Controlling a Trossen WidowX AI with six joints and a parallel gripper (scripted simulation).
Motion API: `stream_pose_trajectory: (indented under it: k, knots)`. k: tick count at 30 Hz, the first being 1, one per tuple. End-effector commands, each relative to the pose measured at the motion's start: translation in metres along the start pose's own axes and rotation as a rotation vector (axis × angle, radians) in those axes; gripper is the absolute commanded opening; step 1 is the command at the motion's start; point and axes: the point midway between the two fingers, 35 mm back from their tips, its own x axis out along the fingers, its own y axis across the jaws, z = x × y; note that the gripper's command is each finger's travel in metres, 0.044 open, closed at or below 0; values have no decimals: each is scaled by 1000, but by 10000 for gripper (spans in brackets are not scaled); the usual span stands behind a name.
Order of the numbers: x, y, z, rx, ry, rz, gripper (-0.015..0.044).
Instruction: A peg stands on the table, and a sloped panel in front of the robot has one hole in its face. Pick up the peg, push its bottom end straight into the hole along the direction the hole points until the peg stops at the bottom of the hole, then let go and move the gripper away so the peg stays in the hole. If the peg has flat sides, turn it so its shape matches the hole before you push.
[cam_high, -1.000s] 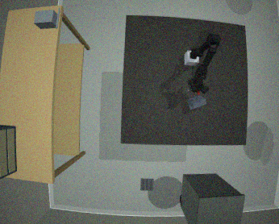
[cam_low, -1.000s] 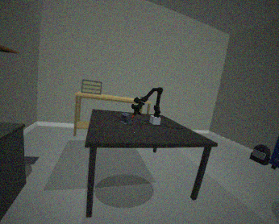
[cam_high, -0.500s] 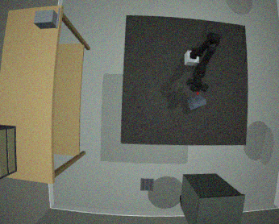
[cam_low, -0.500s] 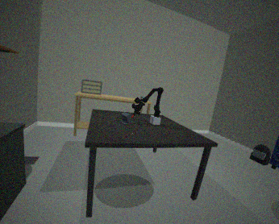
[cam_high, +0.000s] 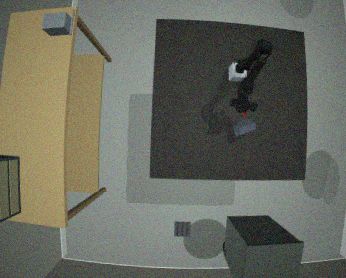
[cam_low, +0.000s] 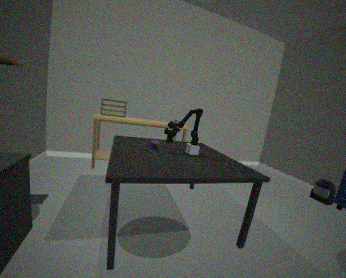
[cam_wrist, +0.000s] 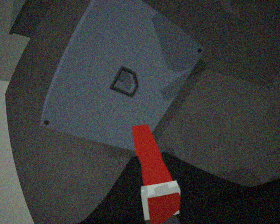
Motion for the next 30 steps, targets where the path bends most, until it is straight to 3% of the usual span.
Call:
stream_pose_trajectory:
  k: [1, 30]
  knots:
    - [-2, -2, -1, -36, -6, 13, 0]
    - [-15, -13, 0, -317, -104, 67, 0]
